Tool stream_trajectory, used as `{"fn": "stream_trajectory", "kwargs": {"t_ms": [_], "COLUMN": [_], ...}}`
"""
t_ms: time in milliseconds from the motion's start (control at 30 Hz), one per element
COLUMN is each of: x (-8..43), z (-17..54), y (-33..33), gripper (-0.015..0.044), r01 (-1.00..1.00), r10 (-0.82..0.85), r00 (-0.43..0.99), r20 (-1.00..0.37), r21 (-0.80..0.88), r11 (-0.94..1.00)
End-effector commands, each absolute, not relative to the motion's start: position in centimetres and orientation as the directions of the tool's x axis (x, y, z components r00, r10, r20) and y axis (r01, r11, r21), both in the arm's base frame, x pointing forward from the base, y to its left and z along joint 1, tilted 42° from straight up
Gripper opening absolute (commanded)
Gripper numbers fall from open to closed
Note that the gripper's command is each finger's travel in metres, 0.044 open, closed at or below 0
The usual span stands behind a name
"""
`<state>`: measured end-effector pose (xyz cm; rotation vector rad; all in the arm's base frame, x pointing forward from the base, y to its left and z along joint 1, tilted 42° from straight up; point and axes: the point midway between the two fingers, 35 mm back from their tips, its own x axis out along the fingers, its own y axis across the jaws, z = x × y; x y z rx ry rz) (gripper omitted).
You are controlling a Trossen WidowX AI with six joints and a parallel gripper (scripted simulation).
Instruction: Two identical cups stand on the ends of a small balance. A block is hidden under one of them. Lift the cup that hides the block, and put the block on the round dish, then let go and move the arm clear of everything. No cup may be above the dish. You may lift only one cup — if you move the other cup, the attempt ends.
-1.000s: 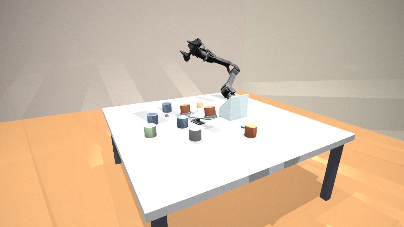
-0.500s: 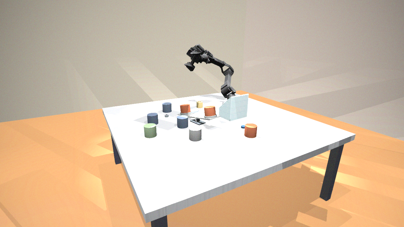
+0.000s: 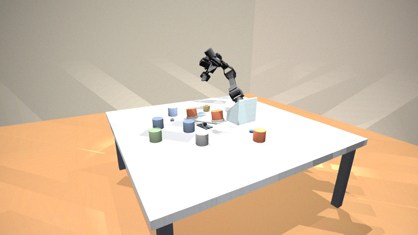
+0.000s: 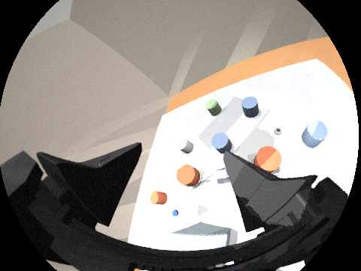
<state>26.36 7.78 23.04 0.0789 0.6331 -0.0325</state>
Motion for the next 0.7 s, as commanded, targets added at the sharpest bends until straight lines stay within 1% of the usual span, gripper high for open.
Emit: {"fn": "stream_trajectory", "kwargs": {"t_ms": [0, 167, 333, 500, 667], "x": [25.3, 23.8, 22.3, 21.0, 19.9], "z": [20.5, 18.1, 16.4, 15.3, 14.8], "y": [7.9, 7.7, 7.2, 6.7, 6.1], "gripper": [0.044, 0.044, 0.044, 0.044, 0.044], "r01": [0.071, 0.071, 0.052, 0.019, -0.021], "r10": [-0.074, -0.167, -0.265, -0.36, -0.441], "r00": [0.753, 0.697, 0.658, 0.64, 0.646], "r20": [-0.654, -0.697, -0.705, -0.679, -0.623], "r21": [-0.03, -0.165, -0.309, -0.454, -0.592], "r11": [0.997, 0.984, 0.95, 0.891, 0.806]}}
